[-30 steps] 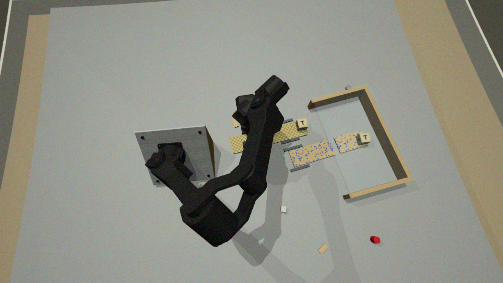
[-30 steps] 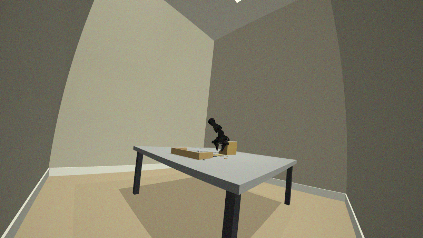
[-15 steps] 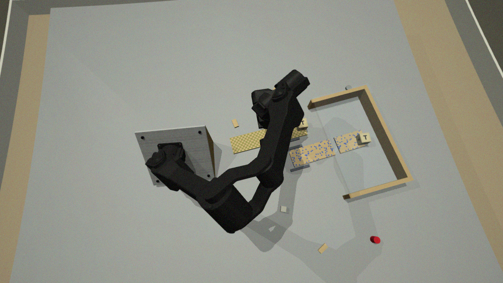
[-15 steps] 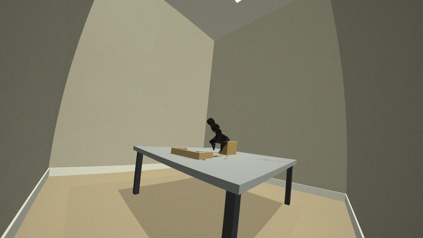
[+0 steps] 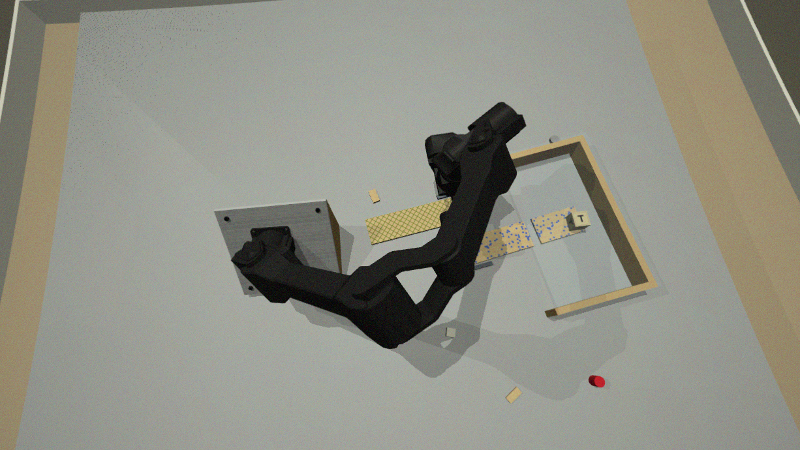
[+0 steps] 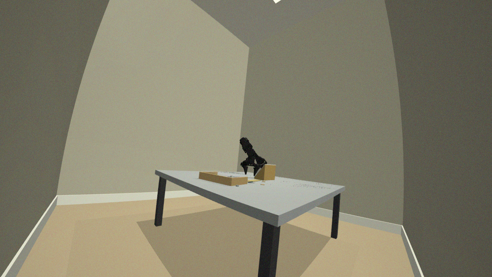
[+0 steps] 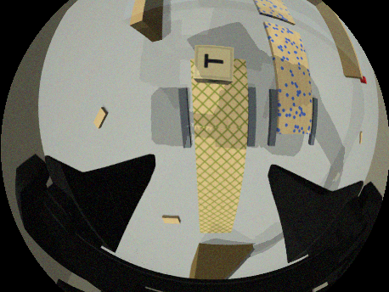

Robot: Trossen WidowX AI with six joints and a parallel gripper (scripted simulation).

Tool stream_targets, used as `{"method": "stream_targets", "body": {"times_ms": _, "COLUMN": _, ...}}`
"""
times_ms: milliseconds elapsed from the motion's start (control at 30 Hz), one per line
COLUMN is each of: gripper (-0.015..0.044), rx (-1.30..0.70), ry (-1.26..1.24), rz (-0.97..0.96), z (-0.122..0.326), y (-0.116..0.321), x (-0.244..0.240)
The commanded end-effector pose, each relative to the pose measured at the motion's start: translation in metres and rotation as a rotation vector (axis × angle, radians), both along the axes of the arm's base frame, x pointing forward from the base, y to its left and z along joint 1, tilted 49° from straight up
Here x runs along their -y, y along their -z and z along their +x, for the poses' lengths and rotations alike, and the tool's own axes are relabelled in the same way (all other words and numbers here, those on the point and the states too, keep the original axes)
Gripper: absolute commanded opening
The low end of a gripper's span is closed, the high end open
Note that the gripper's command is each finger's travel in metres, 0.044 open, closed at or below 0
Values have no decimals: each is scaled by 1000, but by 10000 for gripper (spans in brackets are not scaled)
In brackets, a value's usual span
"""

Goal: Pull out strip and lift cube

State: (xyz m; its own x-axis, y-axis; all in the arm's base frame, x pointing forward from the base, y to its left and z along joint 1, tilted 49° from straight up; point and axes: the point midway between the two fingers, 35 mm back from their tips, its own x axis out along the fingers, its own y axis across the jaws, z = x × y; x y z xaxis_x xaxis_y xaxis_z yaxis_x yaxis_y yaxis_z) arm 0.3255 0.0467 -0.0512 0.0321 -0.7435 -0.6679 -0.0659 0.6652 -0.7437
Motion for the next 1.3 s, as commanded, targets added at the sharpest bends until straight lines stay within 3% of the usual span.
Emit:
{"method": "stream_targets", "body": {"times_ms": 0, "gripper": 440, "rx": 4, "ry": -5, "rz": -2, "z": 15, "y": -1, "x": -3}}
{"method": "stream_targets", "body": {"times_ms": 667, "gripper": 440, "rx": 7, "ry": -5, "rz": -1, "z": 76, "y": -4, "x": -18}}
{"method": "stream_targets", "body": {"times_ms": 900, "gripper": 256, "rx": 7, "ry": -5, "rz": -1, "z": 77, "y": 2, "x": -12}}
{"method": "stream_targets", "body": {"times_ms": 1267, "gripper": 250, "rx": 7, "ry": -5, "rz": -1, "z": 78, "y": 14, "x": 2}}
